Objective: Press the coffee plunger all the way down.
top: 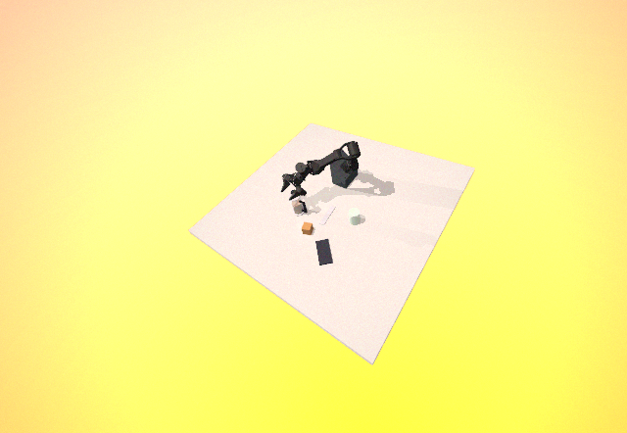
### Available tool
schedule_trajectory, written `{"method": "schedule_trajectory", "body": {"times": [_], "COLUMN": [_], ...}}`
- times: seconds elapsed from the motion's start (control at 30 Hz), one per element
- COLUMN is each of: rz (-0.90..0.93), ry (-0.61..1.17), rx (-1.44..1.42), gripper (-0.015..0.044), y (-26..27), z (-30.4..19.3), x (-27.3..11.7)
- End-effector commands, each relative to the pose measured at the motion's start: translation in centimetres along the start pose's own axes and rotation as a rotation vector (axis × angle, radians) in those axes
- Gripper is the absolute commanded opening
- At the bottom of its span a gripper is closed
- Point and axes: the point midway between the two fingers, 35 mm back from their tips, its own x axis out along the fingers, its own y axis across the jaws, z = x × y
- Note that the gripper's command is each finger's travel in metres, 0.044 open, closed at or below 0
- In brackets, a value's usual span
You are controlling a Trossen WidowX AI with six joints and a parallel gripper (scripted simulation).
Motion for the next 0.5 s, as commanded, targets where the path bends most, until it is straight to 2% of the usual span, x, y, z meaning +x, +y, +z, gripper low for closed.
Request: {"method": "schedule_trajectory", "body": {"times": [0.0, 0.13, 0.3, 0.47], "rz": [-0.002, -0.006, -0.006, -0.005], "ry": [0.001, 0.008, 0.015, 0.015], "rx": [0.000, 0.000, 0.004, 0.005], "gripper": [0.0440, 0.0440, 0.0440, 0.0440], "y": [0.0, 0.0, 0.5, 0.3], "z": [0.1, 1.9, 4.5, 4.3], "x": [-0.2, -2.5, -7.6, -7.6]}}
